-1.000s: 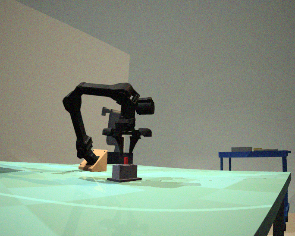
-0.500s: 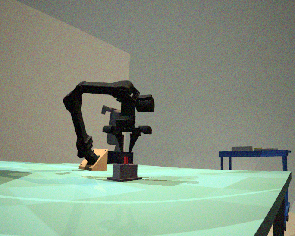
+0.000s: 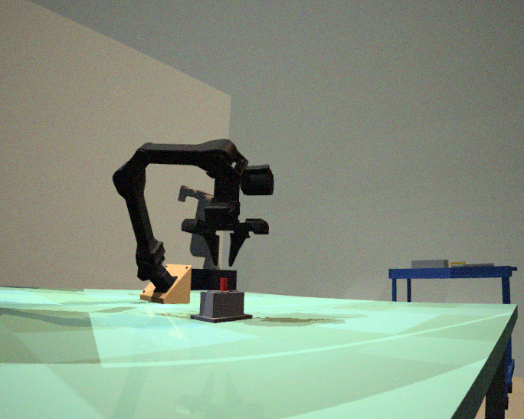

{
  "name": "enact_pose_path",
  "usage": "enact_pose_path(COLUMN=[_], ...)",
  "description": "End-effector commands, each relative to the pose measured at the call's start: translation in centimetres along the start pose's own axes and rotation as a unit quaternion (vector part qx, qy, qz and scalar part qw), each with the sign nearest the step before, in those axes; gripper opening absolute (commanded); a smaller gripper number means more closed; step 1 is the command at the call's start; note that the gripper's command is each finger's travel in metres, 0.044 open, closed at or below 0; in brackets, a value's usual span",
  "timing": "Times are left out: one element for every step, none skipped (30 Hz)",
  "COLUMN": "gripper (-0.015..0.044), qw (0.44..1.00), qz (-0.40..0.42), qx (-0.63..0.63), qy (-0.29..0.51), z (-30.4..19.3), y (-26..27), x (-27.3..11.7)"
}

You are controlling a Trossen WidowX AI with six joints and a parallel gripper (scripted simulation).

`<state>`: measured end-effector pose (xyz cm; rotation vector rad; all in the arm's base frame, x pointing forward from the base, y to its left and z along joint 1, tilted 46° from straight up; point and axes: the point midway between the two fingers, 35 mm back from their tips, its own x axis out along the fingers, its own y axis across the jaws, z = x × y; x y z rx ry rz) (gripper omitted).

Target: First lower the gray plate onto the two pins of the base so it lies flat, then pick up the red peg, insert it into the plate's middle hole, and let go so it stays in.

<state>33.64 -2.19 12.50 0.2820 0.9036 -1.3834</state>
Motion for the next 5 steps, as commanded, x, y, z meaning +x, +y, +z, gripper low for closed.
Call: enact_pose_path(gripper=[0.0150,0.0150,0.0150,0.0150,0.0150], qw=[1.000,1.000,1.000,1.000,1.000], qz=[0.001,0.001,0.001,0.001,0.001], qx=[0.002,0.002,0.002,0.002,0.002], qy=[0.002,0.002,0.002,0.002,0.002], z=[0.00,0.01,0.03,0.04,0.05], y=[0.00,-0.01,-0.02,-0.03,-0.04], x=[-0.34,-0.39,-0.45,-0.50,-0.56])
